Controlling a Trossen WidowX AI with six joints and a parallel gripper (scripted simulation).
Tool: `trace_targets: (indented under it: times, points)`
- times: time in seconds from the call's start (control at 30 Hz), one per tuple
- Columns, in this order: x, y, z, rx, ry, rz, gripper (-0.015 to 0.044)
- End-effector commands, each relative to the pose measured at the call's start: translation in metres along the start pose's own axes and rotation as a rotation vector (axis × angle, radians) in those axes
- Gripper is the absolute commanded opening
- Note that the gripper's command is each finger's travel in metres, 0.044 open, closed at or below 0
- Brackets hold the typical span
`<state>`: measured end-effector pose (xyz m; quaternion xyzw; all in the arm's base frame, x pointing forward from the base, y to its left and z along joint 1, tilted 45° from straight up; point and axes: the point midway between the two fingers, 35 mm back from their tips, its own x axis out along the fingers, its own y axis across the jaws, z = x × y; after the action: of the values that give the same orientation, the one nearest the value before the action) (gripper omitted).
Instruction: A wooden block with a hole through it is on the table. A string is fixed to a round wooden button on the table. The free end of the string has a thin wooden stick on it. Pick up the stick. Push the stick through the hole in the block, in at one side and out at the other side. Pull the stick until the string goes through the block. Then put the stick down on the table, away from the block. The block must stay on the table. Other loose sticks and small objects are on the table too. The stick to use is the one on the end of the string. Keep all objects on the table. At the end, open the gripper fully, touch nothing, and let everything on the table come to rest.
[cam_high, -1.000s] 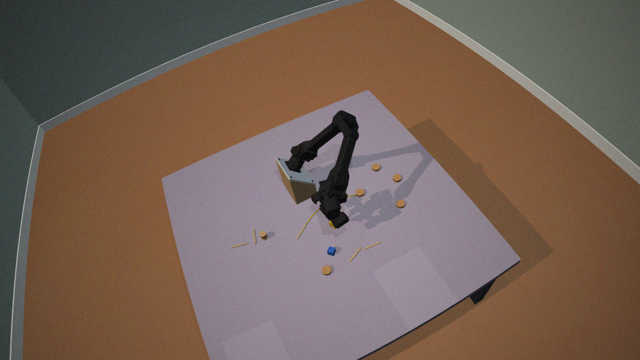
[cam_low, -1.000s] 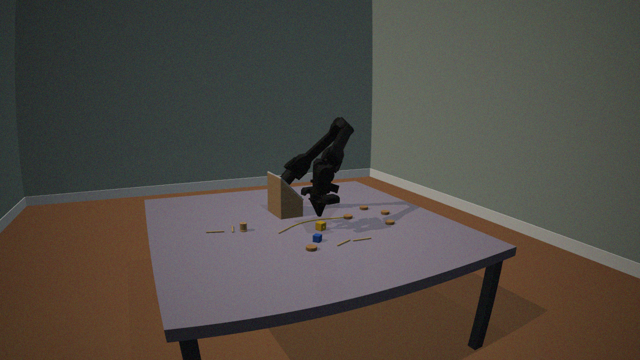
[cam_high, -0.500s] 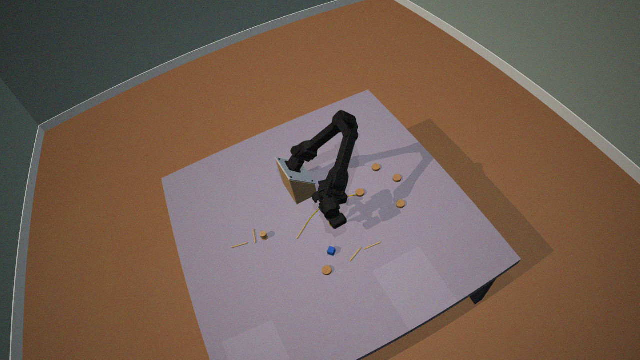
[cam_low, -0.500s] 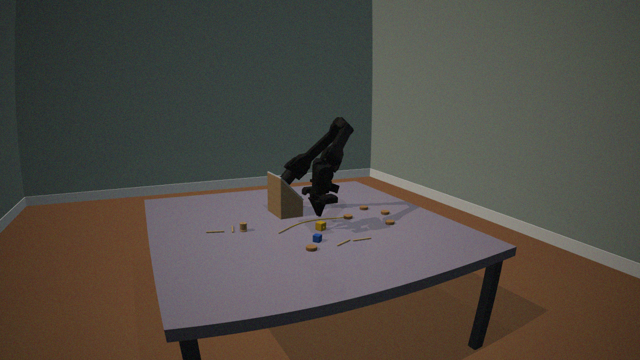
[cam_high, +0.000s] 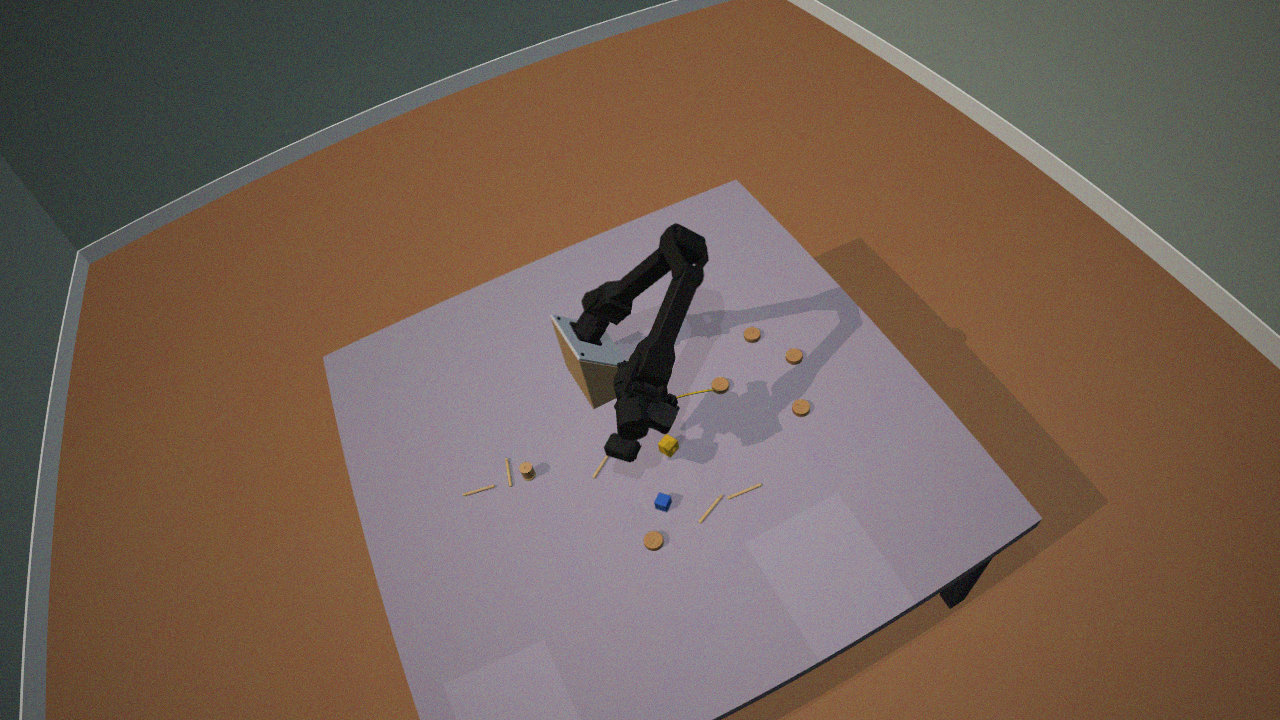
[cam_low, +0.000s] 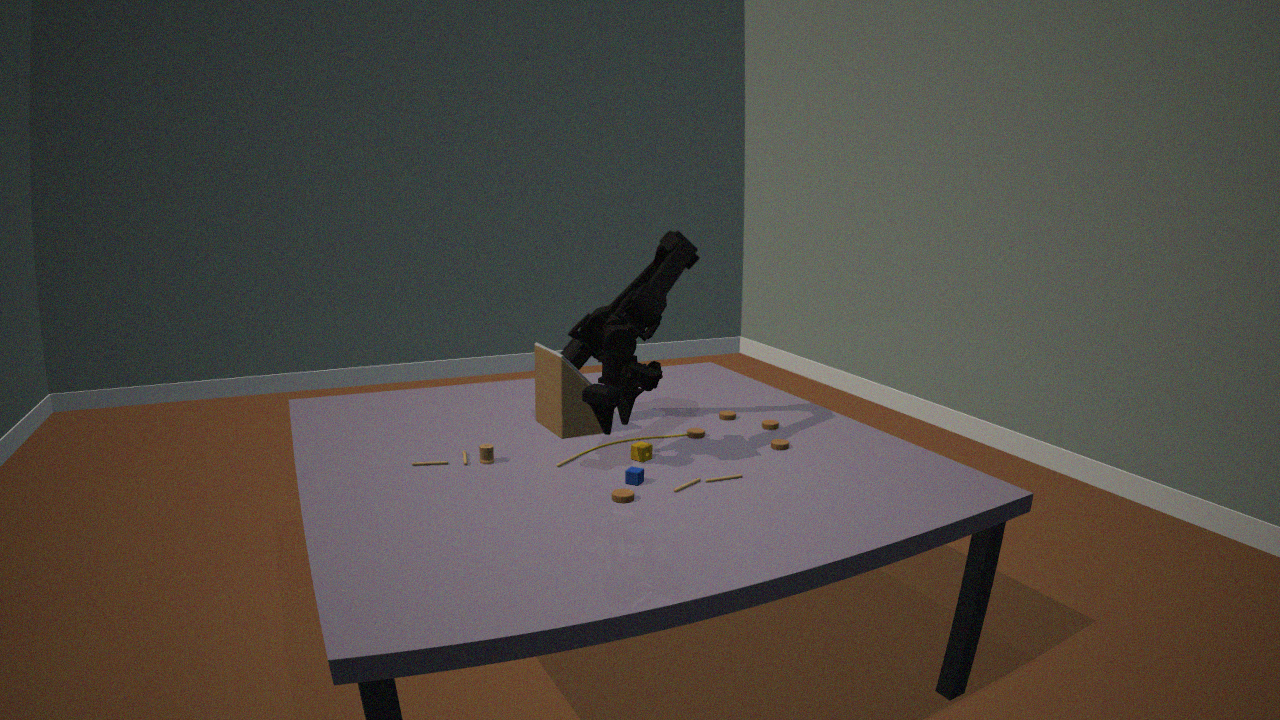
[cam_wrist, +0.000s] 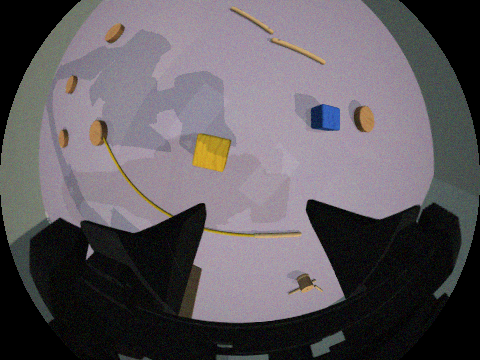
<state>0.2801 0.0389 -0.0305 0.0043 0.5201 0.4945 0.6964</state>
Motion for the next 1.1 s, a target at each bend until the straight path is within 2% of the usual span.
trace_targets:
  times: [0.0,0.37,1.07]
  points:
    - [0.006,-0.013,-0.057,1.032,0.028,0.005,0.0440]
    - [0.007,-0.016,-0.082,1.660,0.033,0.006,0.0440]
    - [0.007,-0.016,-0.083,1.667,0.033,0.006,0.0440]
